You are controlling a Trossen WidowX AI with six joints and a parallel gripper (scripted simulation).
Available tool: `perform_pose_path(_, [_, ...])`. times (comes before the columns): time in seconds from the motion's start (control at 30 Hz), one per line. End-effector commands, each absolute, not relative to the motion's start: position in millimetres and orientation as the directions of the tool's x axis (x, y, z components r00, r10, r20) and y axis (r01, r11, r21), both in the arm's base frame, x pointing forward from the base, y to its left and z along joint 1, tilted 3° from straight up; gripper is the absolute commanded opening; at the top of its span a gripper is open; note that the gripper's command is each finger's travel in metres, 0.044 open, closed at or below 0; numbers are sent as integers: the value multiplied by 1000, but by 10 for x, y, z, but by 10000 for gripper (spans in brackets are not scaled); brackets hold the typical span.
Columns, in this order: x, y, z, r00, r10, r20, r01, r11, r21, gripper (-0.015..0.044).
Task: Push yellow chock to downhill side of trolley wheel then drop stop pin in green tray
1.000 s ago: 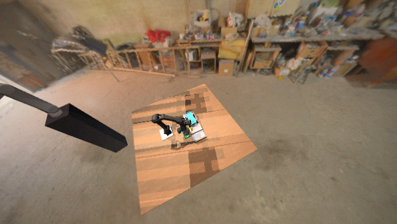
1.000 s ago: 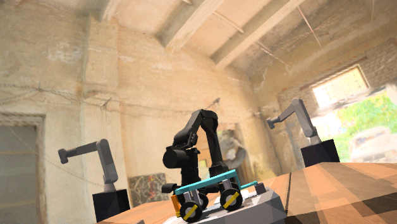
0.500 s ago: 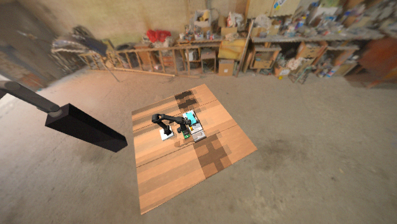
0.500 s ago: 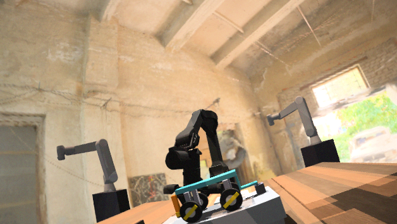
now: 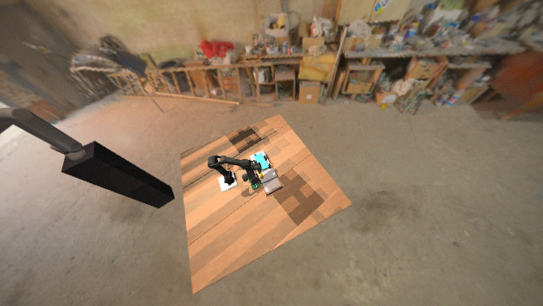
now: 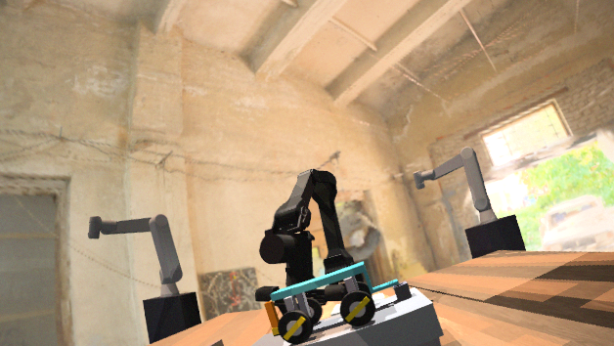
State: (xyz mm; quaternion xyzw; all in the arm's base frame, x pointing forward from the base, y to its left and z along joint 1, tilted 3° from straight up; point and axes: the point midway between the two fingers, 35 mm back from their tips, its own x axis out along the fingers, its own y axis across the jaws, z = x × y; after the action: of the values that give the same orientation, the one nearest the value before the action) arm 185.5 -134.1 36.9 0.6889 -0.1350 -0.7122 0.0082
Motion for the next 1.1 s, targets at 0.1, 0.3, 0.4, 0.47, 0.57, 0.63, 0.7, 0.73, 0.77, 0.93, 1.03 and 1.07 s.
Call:
perform_pose_path(0.1, [1834, -1320, 334, -57, -199, -978, -177, -962, 206, 190])
perform_pose_path(0.3, [1853, -1325, 351, -50, -198, -979, -174, -963, 204, 269])
perform_pose_path(0.4, [1853, -1325, 351, -50, -198, -979, -174, -963, 204, 340])
perform_pose_path(0.47, [1853, -1325, 351, -50, -198, -979, -174, -963, 204, 340])
perform_pose_path(0.57, [1853, -1325, 359, -51, -198, -979, -175, -963, 204, 340])
perform_pose_path(0.63, [1852, -1321, 415, -52, -198, -979, -175, -963, 205, 340])
perform_pose_path(0.7, [1838, -1308, 507, -55, -198, -979, -177, -963, 205, 340])
perform_pose_path(0.73, [1829, -1301, 540, -56, -198, -979, -177, -963, 205, 340])
perform_pose_path(0.77, [1827, -1300, 546, -56, -198, -979, -177, -963, 205, 366])
perform_pose_path(0.93, [1803, -1277, 686, -57, -198, -978, -177, -962, 205, 440])
perform_pose_path(1.03, [1793, -1266, 779, -57, -198, -978, -177, -963, 205, 440])
perform_pose_path(1.07, [1792, -1263, 812, -57, -198, -978, -177, -963, 205, 440])
